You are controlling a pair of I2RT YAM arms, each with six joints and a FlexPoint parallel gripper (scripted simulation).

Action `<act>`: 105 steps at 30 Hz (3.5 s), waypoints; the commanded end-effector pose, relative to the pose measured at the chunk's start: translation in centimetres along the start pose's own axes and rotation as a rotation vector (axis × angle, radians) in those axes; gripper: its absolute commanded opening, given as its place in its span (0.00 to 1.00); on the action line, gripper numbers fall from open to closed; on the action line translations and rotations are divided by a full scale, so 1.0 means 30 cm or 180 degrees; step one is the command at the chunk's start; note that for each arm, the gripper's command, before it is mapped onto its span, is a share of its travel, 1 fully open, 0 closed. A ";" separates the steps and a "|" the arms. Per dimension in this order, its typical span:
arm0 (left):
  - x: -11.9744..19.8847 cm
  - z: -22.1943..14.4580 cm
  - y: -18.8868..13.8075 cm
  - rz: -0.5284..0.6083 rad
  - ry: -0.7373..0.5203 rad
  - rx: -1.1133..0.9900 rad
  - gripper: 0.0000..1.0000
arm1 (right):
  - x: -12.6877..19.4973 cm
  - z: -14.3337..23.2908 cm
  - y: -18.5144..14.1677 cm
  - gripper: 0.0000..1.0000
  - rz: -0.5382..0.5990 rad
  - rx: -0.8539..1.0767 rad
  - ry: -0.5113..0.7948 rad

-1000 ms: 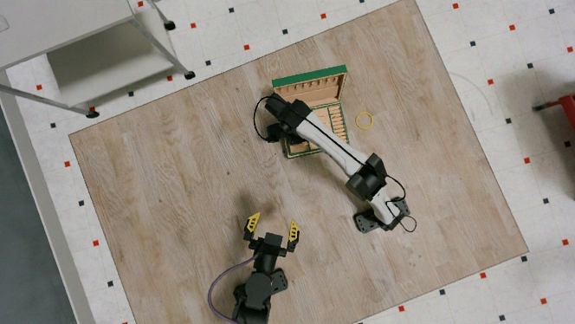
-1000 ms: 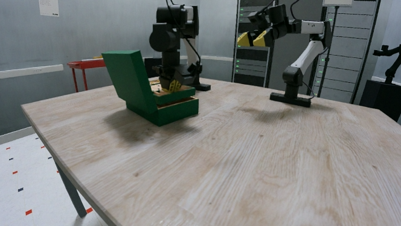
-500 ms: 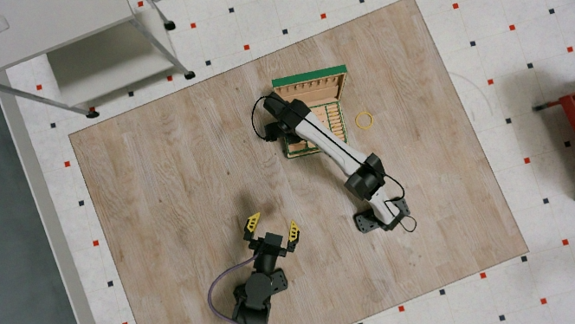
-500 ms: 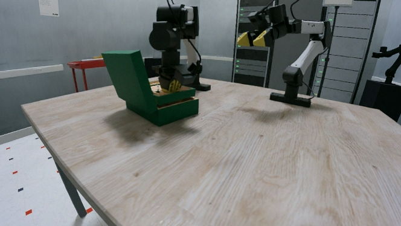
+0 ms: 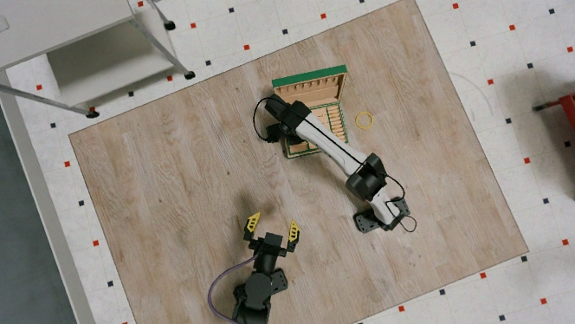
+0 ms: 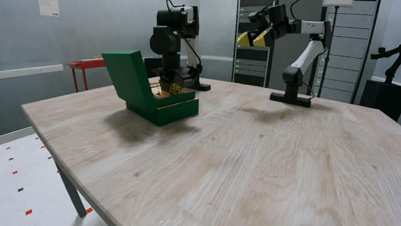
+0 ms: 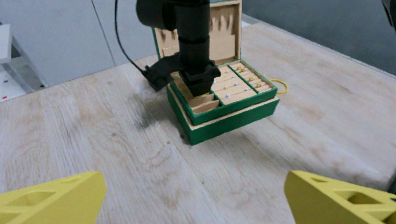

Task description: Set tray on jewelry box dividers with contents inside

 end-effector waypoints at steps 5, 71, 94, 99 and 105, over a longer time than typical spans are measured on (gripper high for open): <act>-0.001 0.000 0.017 -0.0077 -0.0006 -0.0005 1.00 | 0.124 0.005 -0.021 0.00 -0.0069 -0.0007 -0.0297; -0.001 0.000 0.017 -0.0078 -0.0006 -0.0005 1.00 | 0.159 0.001 -0.011 0.14 -0.0069 -0.0019 -0.0157; 0.006 -0.029 0.064 -0.0217 -0.0212 -0.0108 1.00 | 0.202 0.096 -0.159 0.61 -0.0837 -0.1883 -0.0685; 0.010 -0.051 0.085 -0.0266 -0.0382 -0.0172 1.00 | 0.214 0.150 -0.218 0.61 -0.0971 -0.2396 -0.0818; 0.016 -0.076 0.109 -0.0302 -0.0555 -0.0235 1.00 | 0.228 0.223 -0.282 0.61 -0.1178 -0.3014 -0.0954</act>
Point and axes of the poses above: on each arm, the point where the finger pads meet when closed, its own x axis back along the fingers, its own z axis across the jaws, y = z × x, the point moved 10 cm from there along x, back along the fingers, and after that the axes turned 9 degrees about x, right-handed, at the moved point
